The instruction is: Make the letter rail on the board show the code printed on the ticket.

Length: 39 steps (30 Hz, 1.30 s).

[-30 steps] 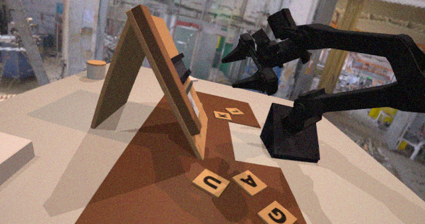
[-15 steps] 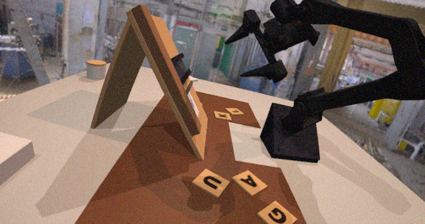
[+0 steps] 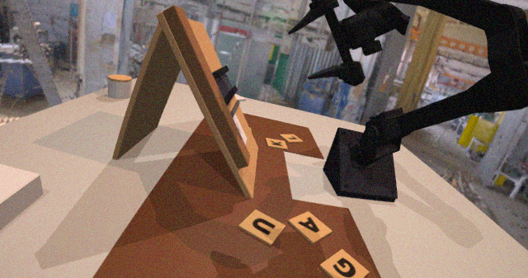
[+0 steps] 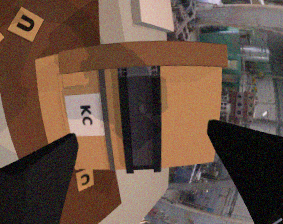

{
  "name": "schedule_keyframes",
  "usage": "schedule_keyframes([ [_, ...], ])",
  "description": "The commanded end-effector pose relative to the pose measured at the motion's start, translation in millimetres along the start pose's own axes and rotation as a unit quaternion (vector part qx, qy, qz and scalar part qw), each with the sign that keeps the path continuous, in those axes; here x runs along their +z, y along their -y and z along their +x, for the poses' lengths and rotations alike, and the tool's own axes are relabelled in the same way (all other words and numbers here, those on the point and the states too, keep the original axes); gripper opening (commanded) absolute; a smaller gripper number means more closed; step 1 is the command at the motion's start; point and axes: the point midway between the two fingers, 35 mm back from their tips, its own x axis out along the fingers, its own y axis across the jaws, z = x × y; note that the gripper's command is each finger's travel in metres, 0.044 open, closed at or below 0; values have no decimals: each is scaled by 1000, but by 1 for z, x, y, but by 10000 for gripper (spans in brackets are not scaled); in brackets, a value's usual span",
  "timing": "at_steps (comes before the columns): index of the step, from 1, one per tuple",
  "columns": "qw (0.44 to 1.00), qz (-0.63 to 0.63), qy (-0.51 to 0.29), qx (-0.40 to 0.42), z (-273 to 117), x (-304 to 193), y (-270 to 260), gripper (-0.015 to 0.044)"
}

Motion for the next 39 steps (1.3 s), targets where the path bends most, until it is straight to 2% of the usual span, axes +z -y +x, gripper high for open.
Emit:
schedule_keyframes([
  [1,1000,-25,-1,3,-4,1,2,440],
  [13,1000,-25,-1,3,-5,0,2,440],
  [18,1000,-26,-2,3,-20,-27,0,440],
  [29,1000,-26,-2,3,-20,-27,0,440],
  [30,1000,-24,-2,5,-19,-29,0,414],
  [33,999,12,-9,31,-12,-44,-7,340],
  [39,966,212,-47,138,22,-98,-37,340],
])
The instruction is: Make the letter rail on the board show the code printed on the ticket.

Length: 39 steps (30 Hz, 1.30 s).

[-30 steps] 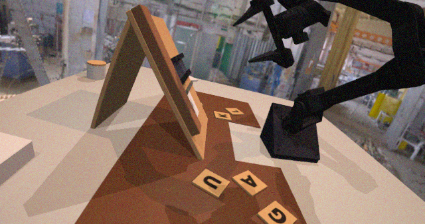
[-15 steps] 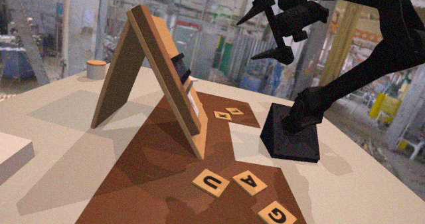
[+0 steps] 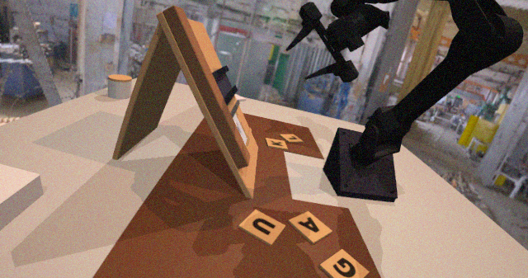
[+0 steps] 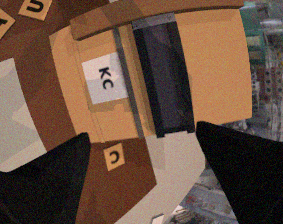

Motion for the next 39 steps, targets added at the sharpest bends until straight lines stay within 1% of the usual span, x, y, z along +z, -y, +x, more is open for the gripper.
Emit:
schedule_keyframes([
  [1,982,164,-36,88,34,-45,-15,340],
  [4,947,279,-76,140,58,-73,-29,340],
  [8,909,360,-116,174,76,-94,-42,340],
  [14,837,469,-188,211,102,-124,-66,340],
  [20,750,558,-272,228,127,-152,-96,340],
  [22,742,565,-280,228,125,-157,-102,340],
  [36,742,565,-280,228,126,-156,-100,340],
  [39,742,565,-280,228,134,-158,-107,340],
])
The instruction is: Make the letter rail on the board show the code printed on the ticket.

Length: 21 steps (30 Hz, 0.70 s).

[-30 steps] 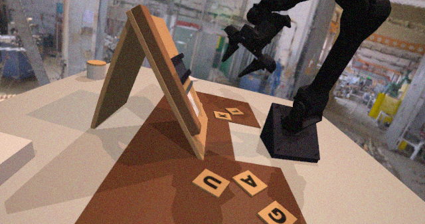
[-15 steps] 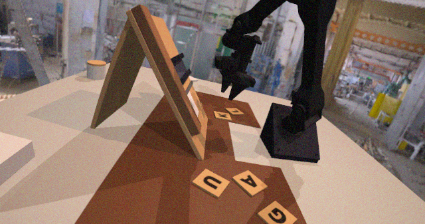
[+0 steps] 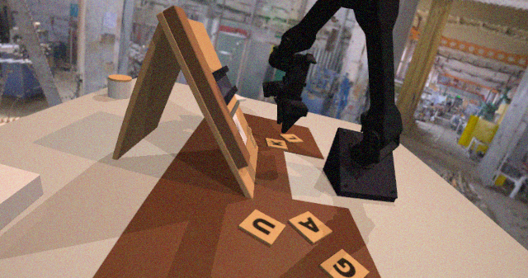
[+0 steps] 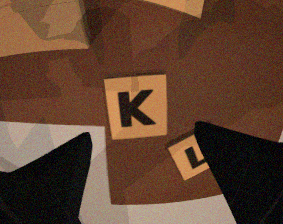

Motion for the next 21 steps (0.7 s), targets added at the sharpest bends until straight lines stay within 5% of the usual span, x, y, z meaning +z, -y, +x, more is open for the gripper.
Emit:
schedule_keyframes([
  [1,1000,4,-4,1,14,0,0,340],
  [21,1000,3,-4,1,35,1,-1,340],
])
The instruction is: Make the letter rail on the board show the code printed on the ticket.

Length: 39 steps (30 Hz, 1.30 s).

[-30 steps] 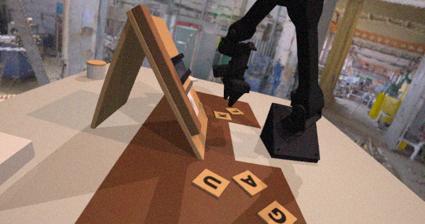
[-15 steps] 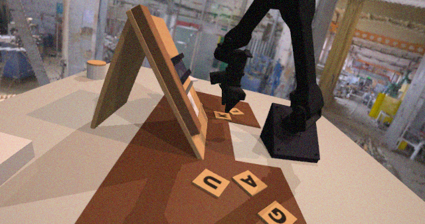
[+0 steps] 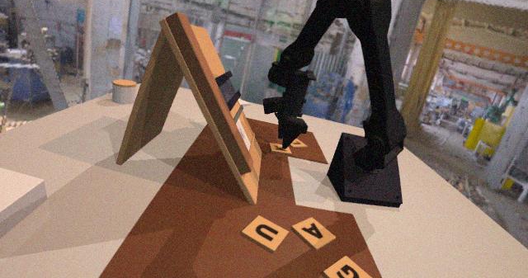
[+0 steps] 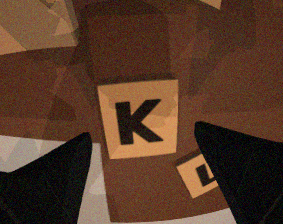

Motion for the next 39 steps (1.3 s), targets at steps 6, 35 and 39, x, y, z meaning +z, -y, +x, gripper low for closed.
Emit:
schedule_keyframes([
  [6,1000,2,2,1,12,1,0,340],
  [35,1000,2,2,1,19,1,0,221],
  [39,1000,2,2,1,16,0,-1,135],
])
